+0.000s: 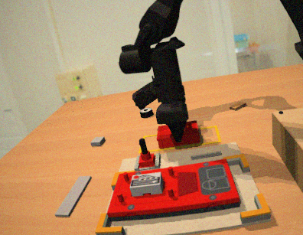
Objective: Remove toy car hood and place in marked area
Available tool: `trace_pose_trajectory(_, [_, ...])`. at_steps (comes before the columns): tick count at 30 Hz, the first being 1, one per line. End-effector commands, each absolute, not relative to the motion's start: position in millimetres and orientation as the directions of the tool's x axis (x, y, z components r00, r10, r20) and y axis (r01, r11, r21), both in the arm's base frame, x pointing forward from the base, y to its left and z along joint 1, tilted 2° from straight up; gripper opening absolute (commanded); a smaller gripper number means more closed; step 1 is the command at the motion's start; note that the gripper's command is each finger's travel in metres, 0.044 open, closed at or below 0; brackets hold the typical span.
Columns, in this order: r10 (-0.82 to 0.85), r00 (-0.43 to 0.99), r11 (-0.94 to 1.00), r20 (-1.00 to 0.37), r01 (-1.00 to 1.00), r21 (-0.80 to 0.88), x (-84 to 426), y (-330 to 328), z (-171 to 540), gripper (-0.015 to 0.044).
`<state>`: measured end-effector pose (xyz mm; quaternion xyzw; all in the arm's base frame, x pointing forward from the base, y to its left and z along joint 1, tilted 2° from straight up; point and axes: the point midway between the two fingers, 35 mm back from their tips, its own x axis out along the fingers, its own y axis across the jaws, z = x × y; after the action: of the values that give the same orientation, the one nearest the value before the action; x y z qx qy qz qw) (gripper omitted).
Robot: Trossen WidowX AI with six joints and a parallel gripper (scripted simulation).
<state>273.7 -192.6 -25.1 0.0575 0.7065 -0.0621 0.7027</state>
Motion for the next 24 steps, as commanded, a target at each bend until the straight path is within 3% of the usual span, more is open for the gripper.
trace_pose_trajectory(1, [-0.006, -0.006, 0.986, -1.0, 0.168, -0.007, 273.8, -192.6, -24.8, 0.0053])
trace_pose_trajectory(16, [-0.006, -0.006, 0.986, -1.0, 0.168, -0.007, 274.0, -192.8, -22.5, 0.044])
trace_pose_trajectory(24, [-0.01, -0.01, 0.986, -1.0, 0.168, -0.011, 275.2, -192.1, 45.6, 0.044])
